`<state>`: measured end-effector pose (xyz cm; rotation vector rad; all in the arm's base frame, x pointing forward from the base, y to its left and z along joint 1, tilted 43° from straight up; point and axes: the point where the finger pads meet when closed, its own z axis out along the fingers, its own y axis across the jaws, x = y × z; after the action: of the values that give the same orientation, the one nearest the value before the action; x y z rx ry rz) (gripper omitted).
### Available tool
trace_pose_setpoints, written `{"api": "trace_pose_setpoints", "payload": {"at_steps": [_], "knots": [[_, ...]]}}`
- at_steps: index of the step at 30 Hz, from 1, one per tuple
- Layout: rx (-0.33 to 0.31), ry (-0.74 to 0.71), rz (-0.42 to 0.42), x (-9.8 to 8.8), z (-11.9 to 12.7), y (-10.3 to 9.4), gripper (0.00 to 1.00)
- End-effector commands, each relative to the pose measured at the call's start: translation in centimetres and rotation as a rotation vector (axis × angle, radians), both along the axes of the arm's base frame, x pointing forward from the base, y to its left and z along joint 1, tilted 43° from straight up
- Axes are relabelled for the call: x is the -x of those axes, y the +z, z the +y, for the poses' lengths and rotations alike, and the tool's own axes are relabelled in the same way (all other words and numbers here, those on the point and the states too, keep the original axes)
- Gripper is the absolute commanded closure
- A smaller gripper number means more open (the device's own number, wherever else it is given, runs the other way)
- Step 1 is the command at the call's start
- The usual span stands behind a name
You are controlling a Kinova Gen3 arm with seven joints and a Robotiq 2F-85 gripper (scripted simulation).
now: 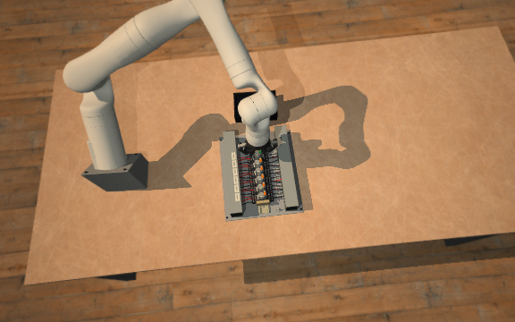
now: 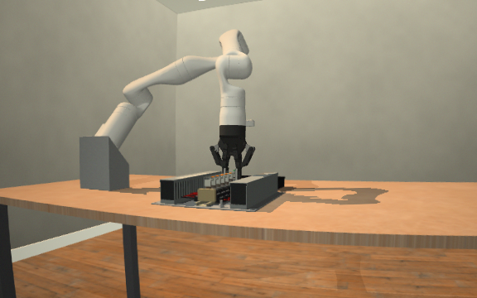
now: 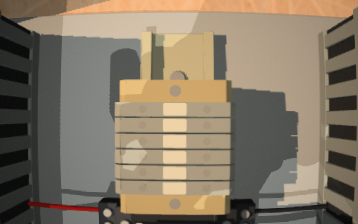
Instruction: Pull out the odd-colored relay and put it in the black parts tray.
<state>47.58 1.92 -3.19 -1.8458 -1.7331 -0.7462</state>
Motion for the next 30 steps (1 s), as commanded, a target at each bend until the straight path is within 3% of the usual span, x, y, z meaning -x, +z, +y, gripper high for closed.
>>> {"api": "trace_pose_setpoints", "payload": {"at_steps": [1,21,30], "knots": [[0.001,0.002,0.002,-0.06,-0.1,0.05,1.0],[0.0,0.02,0.021,-0.13,-0.11,0.06,1.0],[0.001,-0.009,-0.009,-0.13,-0.16,0.12,1.0]]}}
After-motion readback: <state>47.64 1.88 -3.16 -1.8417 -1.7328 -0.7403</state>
